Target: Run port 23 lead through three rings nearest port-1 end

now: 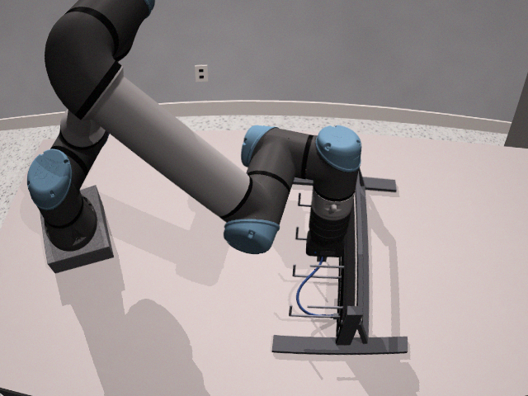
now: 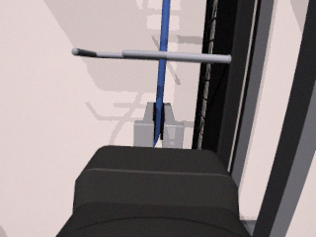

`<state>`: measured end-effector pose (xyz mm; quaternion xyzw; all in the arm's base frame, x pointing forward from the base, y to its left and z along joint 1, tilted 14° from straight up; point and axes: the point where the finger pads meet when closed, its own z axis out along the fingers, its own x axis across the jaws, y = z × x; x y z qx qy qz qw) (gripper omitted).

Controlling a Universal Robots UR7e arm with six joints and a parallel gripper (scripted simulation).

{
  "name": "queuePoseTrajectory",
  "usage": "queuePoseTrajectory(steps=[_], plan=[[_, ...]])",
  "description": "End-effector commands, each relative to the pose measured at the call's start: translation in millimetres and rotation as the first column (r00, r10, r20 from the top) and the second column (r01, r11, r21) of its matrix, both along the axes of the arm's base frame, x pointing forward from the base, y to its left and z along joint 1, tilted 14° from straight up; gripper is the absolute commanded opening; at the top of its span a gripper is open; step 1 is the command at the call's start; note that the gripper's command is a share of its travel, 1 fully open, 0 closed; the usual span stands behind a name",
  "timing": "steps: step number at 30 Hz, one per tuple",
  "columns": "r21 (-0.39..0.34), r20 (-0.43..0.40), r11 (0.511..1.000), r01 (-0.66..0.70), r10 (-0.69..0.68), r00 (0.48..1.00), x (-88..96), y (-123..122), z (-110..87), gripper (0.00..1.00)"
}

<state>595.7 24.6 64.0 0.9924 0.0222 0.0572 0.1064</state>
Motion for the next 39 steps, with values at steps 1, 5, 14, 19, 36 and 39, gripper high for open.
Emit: queuePoseTrajectory(steps=[1, 5, 14, 19, 36, 39], plan=[[-0.001, 0.003, 1.0, 0.0, 0.0, 1.0, 0.7, -0.5, 1.1, 0.0], [-0.001, 0.003, 1.0, 0.0, 0.0, 1.0, 0.7, -0.5, 1.1, 0.67], [-0.001, 0.003, 1.0, 0.0, 0.0, 1.0, 0.7, -0.5, 1.1, 0.67], [-0.001, 0.003, 1.0, 0.0, 0.0, 1.0, 0.7, -0.5, 1.1, 0.67], [-0.001, 0.003, 1.0, 0.0, 0.0, 1.0, 0.7, -0.5, 1.1, 0.67], [-0.001, 0.003, 1.0, 0.0, 0.0, 1.0, 0.7, -0.5, 1.1, 0.67]])
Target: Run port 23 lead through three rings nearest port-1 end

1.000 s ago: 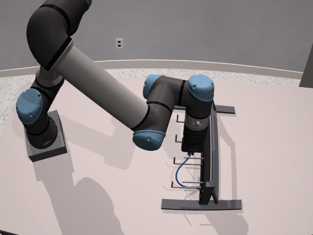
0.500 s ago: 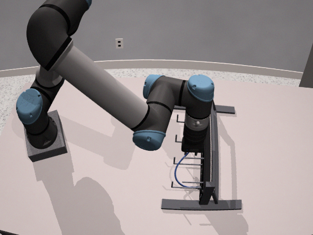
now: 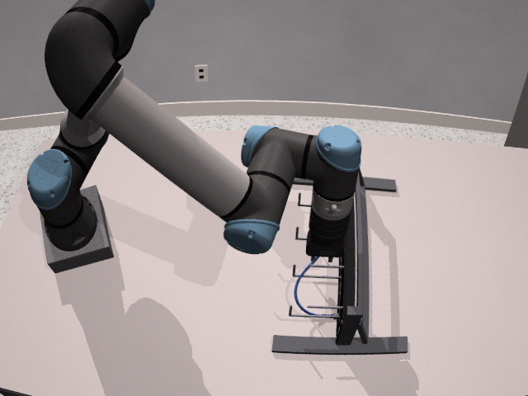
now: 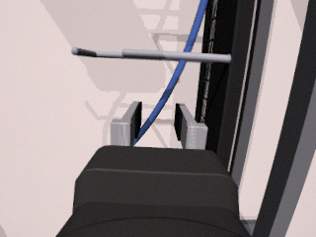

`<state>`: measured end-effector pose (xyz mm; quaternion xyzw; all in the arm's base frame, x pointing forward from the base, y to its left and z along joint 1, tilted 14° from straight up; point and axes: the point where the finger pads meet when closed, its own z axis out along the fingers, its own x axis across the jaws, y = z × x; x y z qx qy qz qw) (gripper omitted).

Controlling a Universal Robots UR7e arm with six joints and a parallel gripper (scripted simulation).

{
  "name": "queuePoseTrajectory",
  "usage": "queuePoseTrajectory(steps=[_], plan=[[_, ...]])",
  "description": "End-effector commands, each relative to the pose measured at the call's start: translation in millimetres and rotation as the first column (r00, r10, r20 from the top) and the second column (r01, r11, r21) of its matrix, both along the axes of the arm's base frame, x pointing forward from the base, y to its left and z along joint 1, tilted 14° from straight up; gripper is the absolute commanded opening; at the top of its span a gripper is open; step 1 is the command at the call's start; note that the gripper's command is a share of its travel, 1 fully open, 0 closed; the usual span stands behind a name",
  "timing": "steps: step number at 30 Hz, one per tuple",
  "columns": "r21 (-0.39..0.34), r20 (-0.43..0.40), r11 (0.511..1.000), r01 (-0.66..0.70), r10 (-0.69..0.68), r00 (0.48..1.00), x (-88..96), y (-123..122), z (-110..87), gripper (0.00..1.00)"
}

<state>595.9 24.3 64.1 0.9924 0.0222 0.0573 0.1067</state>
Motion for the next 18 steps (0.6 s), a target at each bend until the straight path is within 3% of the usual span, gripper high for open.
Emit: queuePoseTrajectory(steps=[1, 10, 18], plan=[[-0.001, 0.002, 1.0, 0.0, 0.0, 1.0, 0.6, 0, 1.1, 0.67], [-0.001, 0.002, 1.0, 0.0, 0.0, 1.0, 0.0, 1, 6.0, 0.67], [-0.001, 0.002, 1.0, 0.0, 0.0, 1.0, -2.4, 5, 25.6, 0.67]])
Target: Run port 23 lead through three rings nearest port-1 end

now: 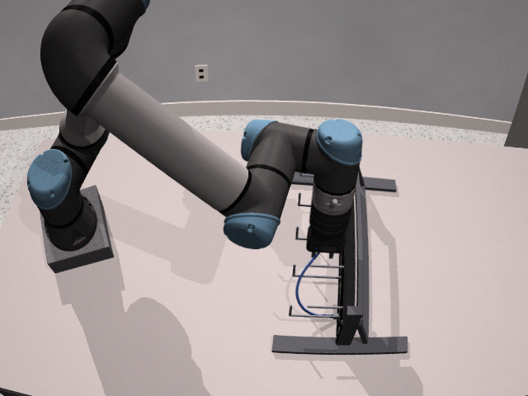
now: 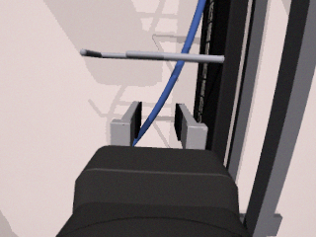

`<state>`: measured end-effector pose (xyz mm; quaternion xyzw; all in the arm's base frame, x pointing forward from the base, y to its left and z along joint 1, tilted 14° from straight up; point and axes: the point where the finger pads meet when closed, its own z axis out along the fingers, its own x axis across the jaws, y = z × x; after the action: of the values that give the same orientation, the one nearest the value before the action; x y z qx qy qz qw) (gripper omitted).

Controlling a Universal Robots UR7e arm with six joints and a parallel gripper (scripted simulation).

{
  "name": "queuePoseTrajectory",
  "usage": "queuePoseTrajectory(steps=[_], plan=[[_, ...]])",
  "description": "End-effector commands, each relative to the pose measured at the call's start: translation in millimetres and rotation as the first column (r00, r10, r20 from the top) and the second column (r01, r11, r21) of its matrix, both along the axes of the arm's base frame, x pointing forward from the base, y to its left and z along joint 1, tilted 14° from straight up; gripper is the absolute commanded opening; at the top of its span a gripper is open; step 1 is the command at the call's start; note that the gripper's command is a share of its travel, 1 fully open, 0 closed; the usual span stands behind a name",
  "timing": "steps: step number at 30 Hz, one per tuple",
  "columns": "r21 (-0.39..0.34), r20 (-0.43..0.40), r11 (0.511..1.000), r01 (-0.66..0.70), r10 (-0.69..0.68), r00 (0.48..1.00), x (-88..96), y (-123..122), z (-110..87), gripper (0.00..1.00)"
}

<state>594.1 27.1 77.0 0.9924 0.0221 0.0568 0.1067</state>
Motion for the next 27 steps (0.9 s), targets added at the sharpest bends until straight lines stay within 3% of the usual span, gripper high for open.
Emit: queuePoseTrajectory(steps=[1, 17, 27], plan=[[-0.001, 0.003, 1.0, 0.0, 0.0, 1.0, -0.6, 2, 12.6, 0.67], [-0.001, 0.003, 1.0, 0.0, 0.0, 1.0, -6.8, 13, 62.5, 0.67], [-0.001, 0.003, 1.0, 0.0, 0.0, 1.0, -8.3, 16, 74.4, 0.67]])
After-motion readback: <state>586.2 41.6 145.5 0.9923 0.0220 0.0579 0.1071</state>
